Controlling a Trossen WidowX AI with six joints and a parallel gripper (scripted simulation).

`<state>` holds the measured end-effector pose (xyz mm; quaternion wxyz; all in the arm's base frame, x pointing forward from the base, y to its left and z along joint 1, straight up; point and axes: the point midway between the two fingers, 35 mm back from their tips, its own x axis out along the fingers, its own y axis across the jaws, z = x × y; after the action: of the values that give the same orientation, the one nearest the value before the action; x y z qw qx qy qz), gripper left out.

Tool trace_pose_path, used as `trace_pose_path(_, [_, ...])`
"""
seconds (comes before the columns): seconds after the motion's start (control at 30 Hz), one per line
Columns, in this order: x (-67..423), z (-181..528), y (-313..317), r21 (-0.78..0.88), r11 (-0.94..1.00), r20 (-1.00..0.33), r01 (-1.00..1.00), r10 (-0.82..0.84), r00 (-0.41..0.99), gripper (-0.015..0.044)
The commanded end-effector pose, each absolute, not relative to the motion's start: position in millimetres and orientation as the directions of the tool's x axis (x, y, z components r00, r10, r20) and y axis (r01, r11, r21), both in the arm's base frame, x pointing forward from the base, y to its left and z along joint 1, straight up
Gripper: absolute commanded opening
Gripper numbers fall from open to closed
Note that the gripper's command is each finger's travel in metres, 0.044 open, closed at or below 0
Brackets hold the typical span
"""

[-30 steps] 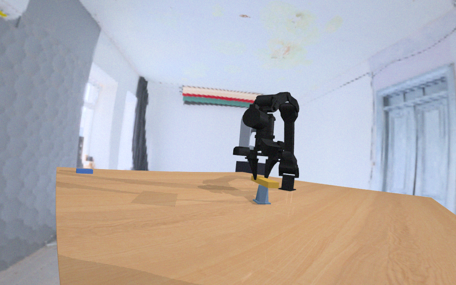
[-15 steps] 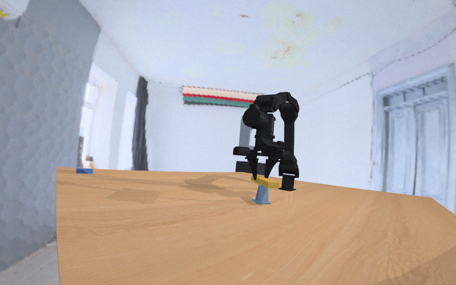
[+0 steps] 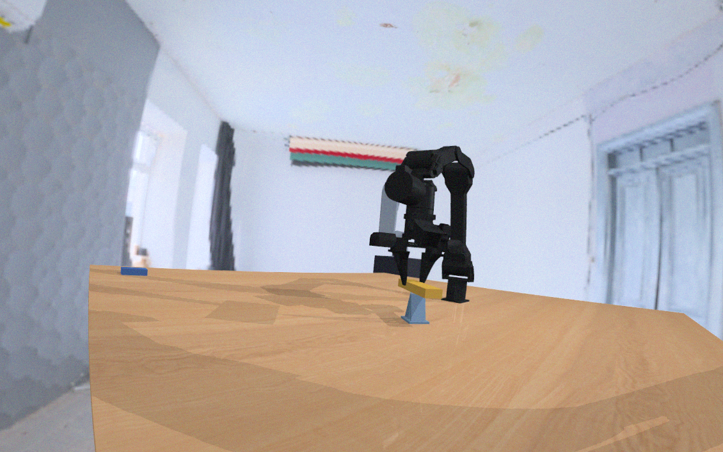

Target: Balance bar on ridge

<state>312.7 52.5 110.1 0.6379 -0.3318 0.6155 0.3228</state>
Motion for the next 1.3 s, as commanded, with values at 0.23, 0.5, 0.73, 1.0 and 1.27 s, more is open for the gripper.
trace_pose_path(0.23, [312.7,110.1,52.5,-0.026,0.571,-0.999,-0.820,0.003,0.034,0.0171])
trace_pose_path(0.5, [312.7,110.1,52.5,-0.026,0.571,-0.999,-0.820,0.003,0.034,0.0173])
trace_pose_path(0.73, [312.7,110.1,52.5,-0.026,0.571,-0.999,-0.820,0.003,0.034,0.0185])
trace_pose_path(1.0, [312.7,110.1,52.5,-0.026,0.571,-0.999,-0.820,0.003,0.034,0.0185])
trace_pose_path(1.27, [312.7,110.1,52.5,-0.026,0.571,-0.999,-0.820,0.003,0.034,0.0369])
